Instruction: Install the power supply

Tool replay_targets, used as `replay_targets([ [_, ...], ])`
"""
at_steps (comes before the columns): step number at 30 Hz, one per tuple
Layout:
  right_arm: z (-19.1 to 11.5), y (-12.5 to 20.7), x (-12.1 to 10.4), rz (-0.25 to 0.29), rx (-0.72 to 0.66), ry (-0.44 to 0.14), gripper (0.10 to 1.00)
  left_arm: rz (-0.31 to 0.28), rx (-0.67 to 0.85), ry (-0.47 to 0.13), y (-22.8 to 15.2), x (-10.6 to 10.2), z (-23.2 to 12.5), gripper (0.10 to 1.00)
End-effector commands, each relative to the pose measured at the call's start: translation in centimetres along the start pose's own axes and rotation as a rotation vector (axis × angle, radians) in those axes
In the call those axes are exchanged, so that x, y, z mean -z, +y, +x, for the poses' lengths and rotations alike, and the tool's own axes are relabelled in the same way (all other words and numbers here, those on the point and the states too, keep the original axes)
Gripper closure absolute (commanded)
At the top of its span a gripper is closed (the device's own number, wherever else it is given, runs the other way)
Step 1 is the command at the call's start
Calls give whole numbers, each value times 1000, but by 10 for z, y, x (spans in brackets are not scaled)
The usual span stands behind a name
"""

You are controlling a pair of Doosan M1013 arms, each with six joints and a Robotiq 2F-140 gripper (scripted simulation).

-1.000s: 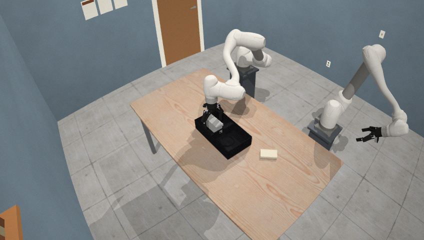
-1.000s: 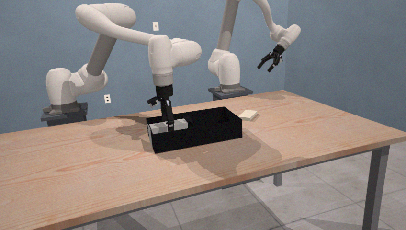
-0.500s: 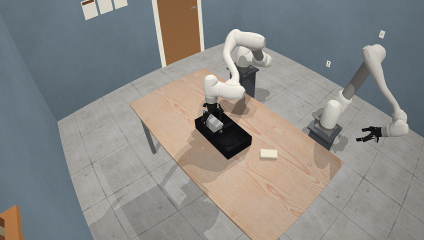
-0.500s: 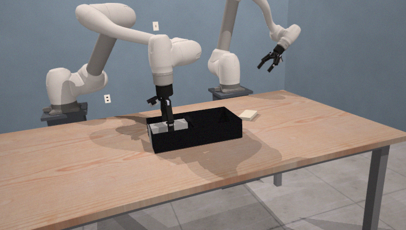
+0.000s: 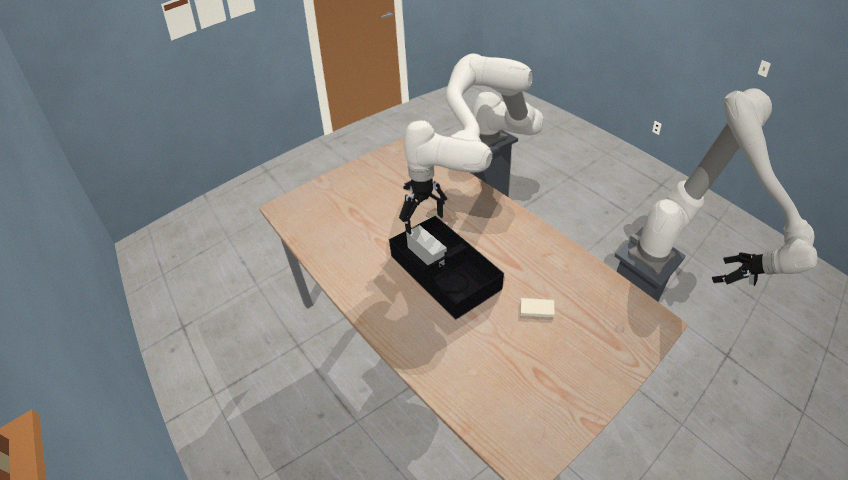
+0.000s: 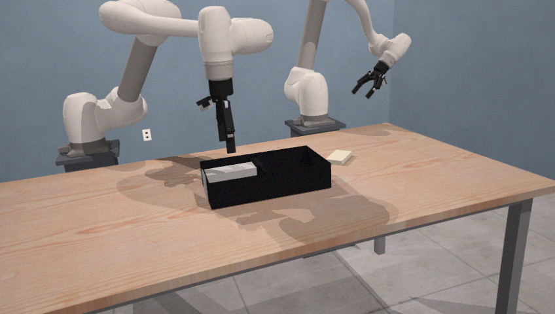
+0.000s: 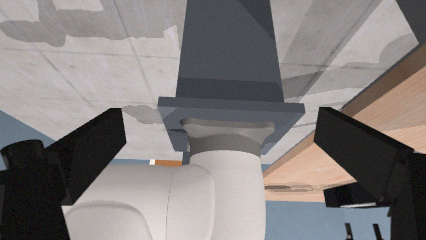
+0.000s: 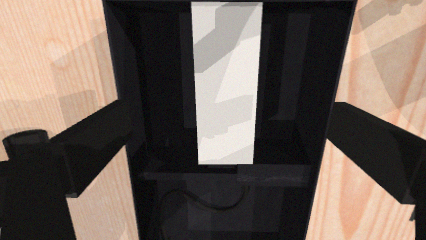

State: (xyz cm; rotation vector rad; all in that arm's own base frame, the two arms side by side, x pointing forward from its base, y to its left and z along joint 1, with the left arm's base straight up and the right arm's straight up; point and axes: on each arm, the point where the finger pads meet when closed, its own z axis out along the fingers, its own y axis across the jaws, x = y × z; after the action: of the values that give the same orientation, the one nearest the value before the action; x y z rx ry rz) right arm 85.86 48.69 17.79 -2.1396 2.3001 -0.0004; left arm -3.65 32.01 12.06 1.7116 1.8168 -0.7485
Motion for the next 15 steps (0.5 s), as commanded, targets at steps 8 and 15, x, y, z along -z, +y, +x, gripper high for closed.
replay_targets([
  [8, 0, 1, -25, 1, 19, -1, 98, 0, 0, 1, 0, 0, 0, 98],
  [15, 0, 1, -28, 1, 21, -1, 98, 0, 0, 1, 0, 0, 0, 98],
])
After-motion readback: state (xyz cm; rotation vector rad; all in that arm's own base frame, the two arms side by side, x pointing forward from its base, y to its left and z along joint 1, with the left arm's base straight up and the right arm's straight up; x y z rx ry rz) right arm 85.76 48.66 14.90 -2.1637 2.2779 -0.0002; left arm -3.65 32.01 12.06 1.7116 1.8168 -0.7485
